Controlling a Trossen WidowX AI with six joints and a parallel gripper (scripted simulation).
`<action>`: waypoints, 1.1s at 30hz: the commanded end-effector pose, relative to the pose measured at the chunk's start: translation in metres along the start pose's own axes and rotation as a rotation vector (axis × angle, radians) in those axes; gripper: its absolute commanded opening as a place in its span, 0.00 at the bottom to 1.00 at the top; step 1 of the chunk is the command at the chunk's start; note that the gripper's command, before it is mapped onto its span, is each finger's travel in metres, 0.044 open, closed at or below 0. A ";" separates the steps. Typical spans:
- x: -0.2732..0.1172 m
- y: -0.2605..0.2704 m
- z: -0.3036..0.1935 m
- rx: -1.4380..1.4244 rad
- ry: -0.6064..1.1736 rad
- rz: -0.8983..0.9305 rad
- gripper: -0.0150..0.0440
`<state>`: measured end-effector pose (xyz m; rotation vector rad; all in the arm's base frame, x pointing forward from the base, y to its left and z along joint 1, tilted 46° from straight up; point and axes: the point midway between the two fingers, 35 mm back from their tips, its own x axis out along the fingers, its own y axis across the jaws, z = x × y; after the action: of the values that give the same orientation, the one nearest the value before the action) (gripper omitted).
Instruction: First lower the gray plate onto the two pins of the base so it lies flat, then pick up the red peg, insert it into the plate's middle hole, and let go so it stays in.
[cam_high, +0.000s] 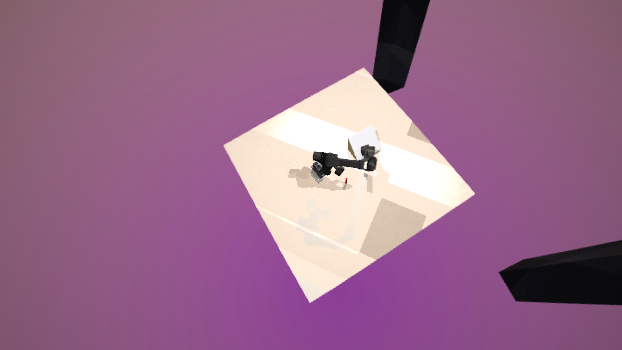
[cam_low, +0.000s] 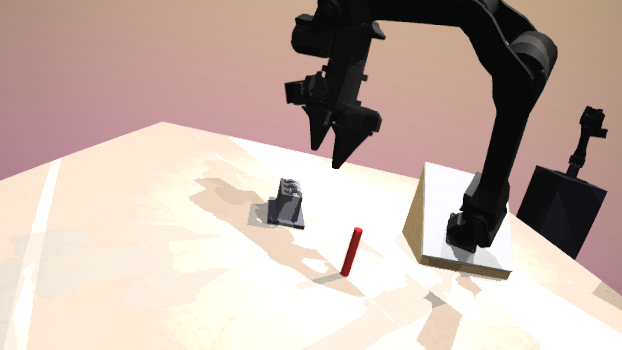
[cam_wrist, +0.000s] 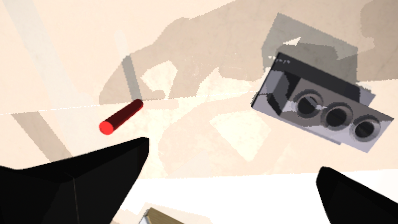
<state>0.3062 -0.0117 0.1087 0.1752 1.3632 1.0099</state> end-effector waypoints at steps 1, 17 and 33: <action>0.000 0.068 -0.016 0.766 -0.018 0.013 1.00; 0.008 0.108 -0.031 1.330 -0.010 0.035 1.00; 0.014 0.109 -0.031 1.361 -0.007 0.036 1.00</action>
<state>0.2263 0.0438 0.1621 1.1693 1.8296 -0.0222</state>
